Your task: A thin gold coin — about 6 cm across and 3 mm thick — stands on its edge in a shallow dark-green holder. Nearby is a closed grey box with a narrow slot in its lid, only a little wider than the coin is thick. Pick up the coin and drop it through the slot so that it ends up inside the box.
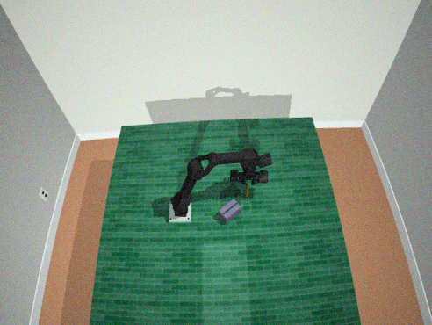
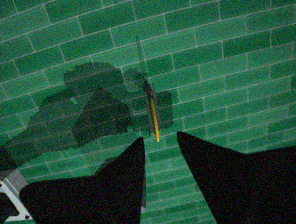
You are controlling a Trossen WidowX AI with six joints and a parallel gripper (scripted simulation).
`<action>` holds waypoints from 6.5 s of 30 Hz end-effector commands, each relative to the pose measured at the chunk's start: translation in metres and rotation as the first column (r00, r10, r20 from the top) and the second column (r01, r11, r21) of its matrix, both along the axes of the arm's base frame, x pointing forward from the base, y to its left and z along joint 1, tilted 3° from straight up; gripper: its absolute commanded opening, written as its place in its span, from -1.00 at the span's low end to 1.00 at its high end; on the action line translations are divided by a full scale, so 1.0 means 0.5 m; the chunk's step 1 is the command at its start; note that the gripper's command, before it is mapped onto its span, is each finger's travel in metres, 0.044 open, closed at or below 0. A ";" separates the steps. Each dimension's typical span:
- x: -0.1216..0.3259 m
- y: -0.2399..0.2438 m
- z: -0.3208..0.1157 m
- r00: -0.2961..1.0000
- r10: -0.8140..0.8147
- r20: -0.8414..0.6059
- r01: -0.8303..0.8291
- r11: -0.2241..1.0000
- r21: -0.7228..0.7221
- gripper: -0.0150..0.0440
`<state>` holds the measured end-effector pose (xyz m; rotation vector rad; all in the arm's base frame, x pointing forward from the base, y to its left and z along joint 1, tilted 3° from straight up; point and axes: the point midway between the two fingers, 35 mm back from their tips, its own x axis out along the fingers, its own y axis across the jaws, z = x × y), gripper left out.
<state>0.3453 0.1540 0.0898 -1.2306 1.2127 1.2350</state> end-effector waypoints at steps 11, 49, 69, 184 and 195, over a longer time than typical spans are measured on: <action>0.000 -0.003 -0.047 1.000 0.002 -0.006 -0.002 1.000 -0.006 0.05; -0.004 -0.008 -0.165 1.000 0.002 -0.006 -0.002 1.000 -0.006 0.05; -0.001 -0.007 -0.148 1.000 0.002 -0.006 -0.002 1.000 -0.006 -0.49; -0.102 -0.205 0.044 0.693 -0.721 0.014 0.721 0.693 -0.022 -0.49; -0.139 -0.247 0.040 0.697 -0.717 0.015 0.717 0.696 -0.024 -0.49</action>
